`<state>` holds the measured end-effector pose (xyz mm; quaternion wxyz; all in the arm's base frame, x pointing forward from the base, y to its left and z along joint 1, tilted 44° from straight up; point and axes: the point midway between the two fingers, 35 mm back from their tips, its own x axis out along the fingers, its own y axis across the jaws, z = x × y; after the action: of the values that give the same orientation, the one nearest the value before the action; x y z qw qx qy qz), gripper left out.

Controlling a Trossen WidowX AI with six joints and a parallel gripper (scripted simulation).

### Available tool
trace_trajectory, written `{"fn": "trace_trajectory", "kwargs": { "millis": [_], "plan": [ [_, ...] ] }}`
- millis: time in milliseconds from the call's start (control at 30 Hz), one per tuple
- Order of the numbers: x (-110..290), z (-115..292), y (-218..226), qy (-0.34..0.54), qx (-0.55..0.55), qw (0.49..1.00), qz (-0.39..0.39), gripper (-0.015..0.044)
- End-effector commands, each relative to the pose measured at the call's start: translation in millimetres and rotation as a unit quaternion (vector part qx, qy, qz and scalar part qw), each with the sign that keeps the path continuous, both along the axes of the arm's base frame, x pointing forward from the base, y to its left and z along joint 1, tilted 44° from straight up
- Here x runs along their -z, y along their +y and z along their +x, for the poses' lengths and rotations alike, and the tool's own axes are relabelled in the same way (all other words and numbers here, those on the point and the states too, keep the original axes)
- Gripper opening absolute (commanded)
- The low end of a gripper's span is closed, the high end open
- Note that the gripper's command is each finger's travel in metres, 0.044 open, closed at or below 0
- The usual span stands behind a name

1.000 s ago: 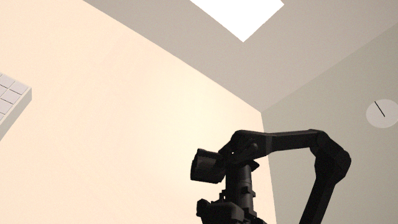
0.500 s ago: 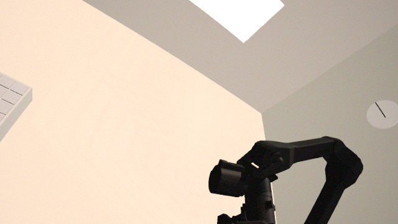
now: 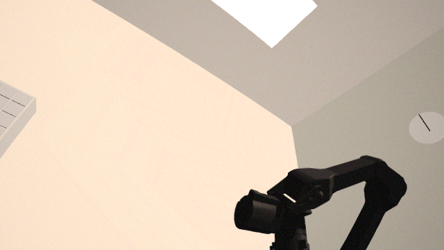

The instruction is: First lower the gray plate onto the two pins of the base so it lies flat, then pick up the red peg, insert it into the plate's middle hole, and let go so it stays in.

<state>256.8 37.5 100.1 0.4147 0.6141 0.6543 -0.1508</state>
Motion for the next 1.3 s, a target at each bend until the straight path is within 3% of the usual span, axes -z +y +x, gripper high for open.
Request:
{"fn": "trace_trajectory", "kwargs": {
  "millis": [0, 867, 1267],
  "plan": [
    [5.3, -0.2, 5.2, 0.002, 0.003, 1.000, 0.002, 0.0440],
    [33.5, 1.9, 33.3, 0.001, 0.003, 1.000, 0.004, 0.0440],
    [33.5, 1.9, 33.3, 0.001, 0.003, 1.000, 0.004, 0.0125]
  ]
}}
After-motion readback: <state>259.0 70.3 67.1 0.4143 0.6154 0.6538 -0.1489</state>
